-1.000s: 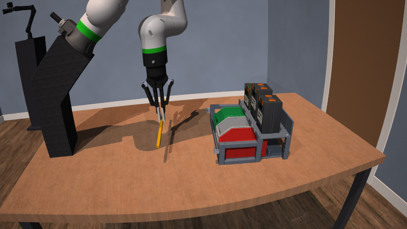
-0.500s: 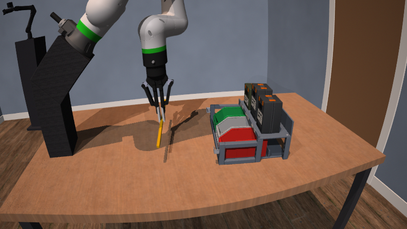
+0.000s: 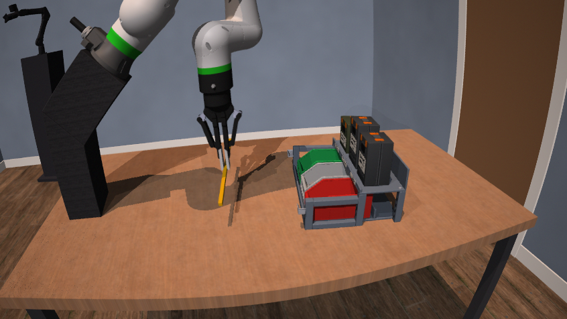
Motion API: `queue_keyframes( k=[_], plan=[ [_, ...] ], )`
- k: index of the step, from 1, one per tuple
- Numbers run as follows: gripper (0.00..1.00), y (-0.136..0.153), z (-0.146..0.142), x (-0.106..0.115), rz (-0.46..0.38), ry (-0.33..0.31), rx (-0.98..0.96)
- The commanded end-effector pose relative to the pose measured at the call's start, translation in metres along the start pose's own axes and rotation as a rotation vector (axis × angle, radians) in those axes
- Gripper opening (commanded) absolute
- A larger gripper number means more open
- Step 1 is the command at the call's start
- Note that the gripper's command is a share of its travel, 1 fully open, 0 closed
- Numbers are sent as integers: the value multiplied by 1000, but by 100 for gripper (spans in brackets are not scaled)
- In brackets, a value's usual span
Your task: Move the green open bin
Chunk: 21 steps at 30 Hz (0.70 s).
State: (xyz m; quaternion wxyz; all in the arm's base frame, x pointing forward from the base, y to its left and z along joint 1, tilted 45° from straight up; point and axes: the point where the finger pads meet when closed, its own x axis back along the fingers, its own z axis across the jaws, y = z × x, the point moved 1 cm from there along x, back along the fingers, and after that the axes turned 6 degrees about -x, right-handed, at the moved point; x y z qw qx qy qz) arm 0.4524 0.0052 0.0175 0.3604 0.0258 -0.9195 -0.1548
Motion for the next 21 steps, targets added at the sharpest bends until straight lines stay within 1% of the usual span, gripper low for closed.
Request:
queue_keyframes(
  k=[1, 4, 16, 17, 21],
  plan=[
    [0, 0, 0, -8, 37, 17, 0],
    [0, -1, 0, -20, 92, 43, 0],
    [0, -1, 0, -20, 92, 43, 0],
    [0, -2, 1, -24, 43, 15, 0],
    [0, -3, 1, -40, 92, 43, 0]
  ],
)
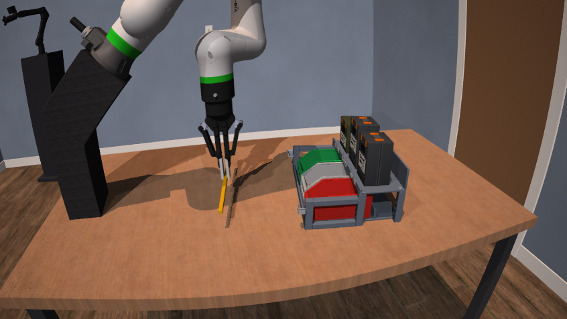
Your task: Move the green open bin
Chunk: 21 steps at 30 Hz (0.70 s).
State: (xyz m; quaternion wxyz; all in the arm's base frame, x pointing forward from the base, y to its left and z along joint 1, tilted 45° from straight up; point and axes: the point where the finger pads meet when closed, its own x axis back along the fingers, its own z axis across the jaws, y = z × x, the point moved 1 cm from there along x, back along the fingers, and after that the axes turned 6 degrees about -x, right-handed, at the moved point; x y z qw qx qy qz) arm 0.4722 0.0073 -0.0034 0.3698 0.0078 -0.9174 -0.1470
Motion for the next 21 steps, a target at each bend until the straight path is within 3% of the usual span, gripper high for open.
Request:
queue_keyframes(
  k=[1, 12, 13, 17, 21],
  plan=[
    [0, 0, 0, -12, 50, 29, 0],
    [0, 0, 0, -12, 50, 29, 0],
    [0, -1, 0, -16, 23, 10, 0],
    [0, -1, 0, -32, 50, 29, 0],
    [0, -1, 0, -32, 50, 29, 0]
  ],
)
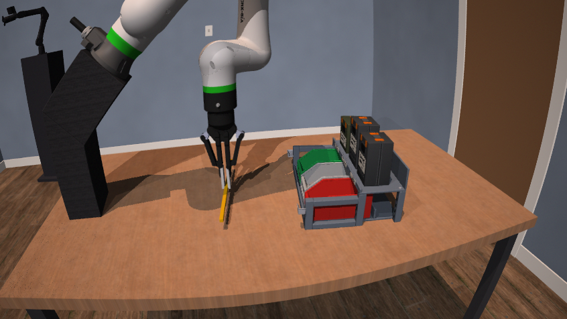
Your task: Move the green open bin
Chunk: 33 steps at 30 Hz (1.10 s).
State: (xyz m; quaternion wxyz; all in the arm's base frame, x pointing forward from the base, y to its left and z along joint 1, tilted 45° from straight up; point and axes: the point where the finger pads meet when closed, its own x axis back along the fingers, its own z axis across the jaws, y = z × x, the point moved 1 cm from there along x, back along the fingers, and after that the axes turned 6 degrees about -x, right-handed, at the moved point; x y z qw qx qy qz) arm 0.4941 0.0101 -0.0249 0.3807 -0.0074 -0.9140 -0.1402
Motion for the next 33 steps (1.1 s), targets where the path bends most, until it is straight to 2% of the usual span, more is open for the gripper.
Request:
queue_keyframes(
  k=[1, 8, 13, 33],
  plan=[
    [0, 0, 0, -1, 14, 11, 0],
    [0, 0, 0, -1, 14, 11, 0],
    [0, 0, 0, -22, 14, 11, 0],
    [0, 1, 0, -29, 14, 11, 0]
  ],
)
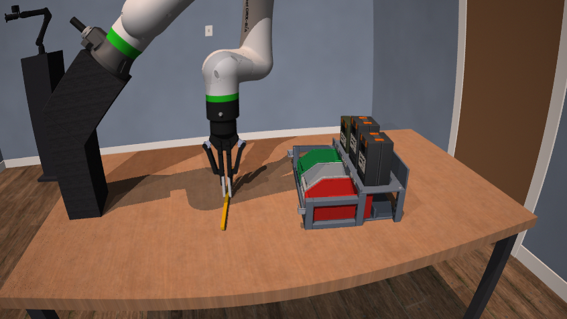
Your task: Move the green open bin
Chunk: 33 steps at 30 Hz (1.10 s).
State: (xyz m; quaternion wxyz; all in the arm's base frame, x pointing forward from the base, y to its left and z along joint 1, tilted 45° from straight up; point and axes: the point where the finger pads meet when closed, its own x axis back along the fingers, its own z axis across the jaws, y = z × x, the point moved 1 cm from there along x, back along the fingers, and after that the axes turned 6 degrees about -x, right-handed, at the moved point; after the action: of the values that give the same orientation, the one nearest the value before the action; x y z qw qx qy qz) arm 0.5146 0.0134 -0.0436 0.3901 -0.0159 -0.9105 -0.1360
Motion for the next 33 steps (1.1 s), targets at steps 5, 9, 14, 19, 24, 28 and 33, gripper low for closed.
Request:
queue_keyframes(
  k=[5, 9, 14, 19, 24, 28, 33],
  plan=[
    [0, 0, 0, -1, -7, -6, 0],
    [0, 0, 0, -1, -7, -6, 0],
    [57, 0, 0, -1, 0, 0, 0],
    [57, 0, 0, -1, 0, 0, 0],
    [57, 0, 0, -1, 0, 0, 0],
    [57, 0, 0, -1, 0, 0, 0],
    [57, 0, 0, -1, 0, 0, 0]
  ],
)
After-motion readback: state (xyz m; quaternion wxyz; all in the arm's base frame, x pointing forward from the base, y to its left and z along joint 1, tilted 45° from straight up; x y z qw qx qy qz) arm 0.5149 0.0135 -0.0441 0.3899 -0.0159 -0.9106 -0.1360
